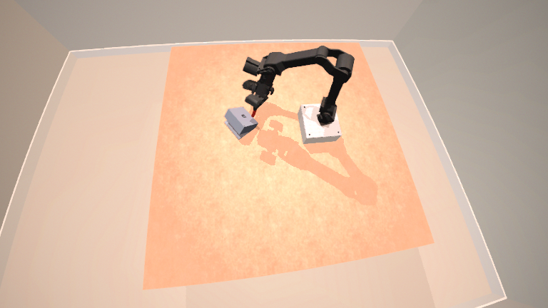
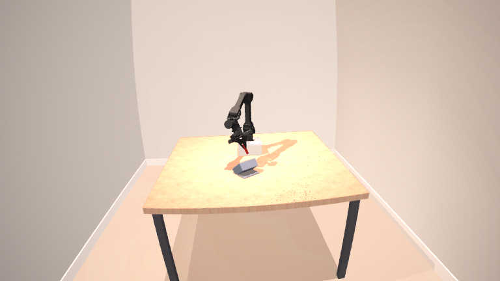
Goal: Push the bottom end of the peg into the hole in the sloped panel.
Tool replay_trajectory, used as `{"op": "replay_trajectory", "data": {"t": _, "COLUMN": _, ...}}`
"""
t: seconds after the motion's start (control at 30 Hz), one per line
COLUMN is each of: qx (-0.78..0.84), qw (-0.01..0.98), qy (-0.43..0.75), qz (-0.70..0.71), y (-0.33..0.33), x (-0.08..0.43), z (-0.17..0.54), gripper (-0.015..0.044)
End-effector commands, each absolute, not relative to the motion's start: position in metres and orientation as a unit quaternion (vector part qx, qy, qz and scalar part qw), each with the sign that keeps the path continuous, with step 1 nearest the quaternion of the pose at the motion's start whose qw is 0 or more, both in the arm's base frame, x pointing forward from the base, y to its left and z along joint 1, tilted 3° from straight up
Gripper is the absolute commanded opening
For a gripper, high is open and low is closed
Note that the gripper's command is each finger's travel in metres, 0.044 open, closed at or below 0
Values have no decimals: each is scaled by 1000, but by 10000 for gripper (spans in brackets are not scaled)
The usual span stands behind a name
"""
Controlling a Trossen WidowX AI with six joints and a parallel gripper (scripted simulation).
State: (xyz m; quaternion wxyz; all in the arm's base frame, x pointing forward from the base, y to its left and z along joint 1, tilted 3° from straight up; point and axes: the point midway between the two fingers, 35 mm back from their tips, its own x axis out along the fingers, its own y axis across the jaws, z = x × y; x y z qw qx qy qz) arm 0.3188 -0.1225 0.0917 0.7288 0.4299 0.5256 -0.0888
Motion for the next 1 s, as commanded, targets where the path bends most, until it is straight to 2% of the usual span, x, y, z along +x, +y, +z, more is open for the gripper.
{"op": "replay_trajectory", "data": {"t": 0.0, "qx": 444, "qw": 725, "qy": 518, "qz": -95, "y": -127, "x": 317, "z": 92, "gripper": 0}}
{"op": "replay_trajectory", "data": {"t": 0.97, "qx": 531, "qw": 700, "qy": 458, "qz": -135, "y": -164, "x": 303, "z": 98, "gripper": 0}}
